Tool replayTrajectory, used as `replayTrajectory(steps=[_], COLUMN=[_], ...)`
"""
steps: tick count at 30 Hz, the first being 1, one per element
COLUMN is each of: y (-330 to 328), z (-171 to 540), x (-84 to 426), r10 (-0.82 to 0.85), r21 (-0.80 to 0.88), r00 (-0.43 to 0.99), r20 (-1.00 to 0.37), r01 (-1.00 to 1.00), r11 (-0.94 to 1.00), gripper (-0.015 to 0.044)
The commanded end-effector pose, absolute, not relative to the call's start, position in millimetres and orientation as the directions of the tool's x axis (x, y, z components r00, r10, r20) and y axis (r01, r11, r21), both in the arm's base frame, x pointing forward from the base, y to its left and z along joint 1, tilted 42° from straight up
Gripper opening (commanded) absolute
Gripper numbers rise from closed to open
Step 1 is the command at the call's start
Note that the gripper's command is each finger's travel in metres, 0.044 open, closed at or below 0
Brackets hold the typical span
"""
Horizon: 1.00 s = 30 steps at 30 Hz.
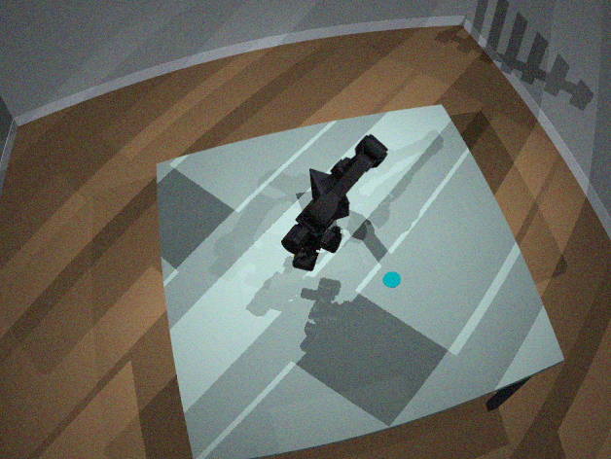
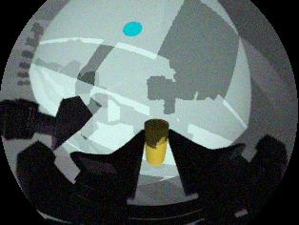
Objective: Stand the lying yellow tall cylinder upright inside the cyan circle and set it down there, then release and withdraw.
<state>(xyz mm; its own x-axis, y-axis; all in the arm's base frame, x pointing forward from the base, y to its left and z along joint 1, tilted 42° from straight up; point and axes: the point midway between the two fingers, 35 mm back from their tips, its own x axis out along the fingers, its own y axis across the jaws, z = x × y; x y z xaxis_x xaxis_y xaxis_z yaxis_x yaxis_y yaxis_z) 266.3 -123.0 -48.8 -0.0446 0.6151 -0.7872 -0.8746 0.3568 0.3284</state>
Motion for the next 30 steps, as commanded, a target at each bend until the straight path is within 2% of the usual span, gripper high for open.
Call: replayTrajectory(steps=[1, 30], y=[-117, -70], z=[-42, 5], x=[274, 314], r10=[0.614, 0.610], r21=[0.354, 0.531], r00=[-0.040, -0.031], r20=[-0.788, -0.792], r01=[-0.846, -0.530], r11=[0.399, 0.662], gripper=[0.0105, 0.0105])
